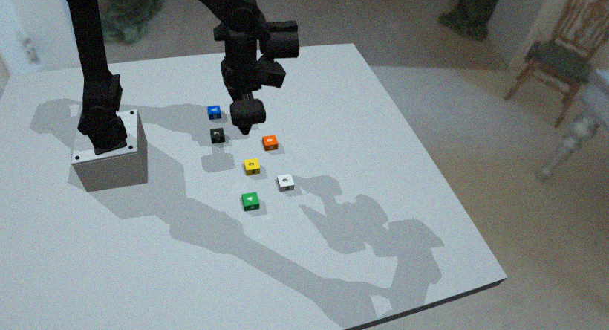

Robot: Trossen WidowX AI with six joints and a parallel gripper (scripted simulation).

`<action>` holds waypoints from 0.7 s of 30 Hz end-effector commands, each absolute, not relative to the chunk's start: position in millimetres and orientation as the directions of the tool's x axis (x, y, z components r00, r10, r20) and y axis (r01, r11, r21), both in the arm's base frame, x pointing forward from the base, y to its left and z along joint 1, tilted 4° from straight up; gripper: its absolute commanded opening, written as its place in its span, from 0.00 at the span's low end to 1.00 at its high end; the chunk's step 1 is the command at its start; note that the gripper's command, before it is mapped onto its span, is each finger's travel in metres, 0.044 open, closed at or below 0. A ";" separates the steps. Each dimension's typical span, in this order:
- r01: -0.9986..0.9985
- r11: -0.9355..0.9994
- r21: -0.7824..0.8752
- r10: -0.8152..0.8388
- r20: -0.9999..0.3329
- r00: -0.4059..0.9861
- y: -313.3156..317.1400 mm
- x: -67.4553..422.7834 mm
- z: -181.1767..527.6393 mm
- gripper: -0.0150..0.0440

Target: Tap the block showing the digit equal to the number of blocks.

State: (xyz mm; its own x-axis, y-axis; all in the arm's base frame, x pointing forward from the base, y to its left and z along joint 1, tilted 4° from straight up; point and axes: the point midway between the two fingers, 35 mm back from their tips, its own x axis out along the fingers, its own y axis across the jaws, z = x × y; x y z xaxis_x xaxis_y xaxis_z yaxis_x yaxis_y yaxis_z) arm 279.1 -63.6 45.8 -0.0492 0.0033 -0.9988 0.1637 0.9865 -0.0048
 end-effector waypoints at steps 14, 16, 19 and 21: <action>0.153 0.988 0.008 0.015 -0.999 -0.048 21.3 241.5 47.1 0.93; 0.153 0.988 0.008 0.015 -0.999 -0.048 21.3 241.5 47.1 0.93; 0.153 0.988 0.008 0.015 -0.999 -0.048 21.3 241.5 47.1 0.93; 0.153 0.988 0.008 0.015 -0.999 -0.048 21.3 241.5 47.1 0.93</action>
State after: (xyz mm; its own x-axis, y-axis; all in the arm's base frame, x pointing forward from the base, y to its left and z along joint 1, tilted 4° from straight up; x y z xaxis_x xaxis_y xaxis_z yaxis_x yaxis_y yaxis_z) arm 241.2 20.6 47.0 -0.0507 0.0119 -0.9986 0.1483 0.9889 0.0042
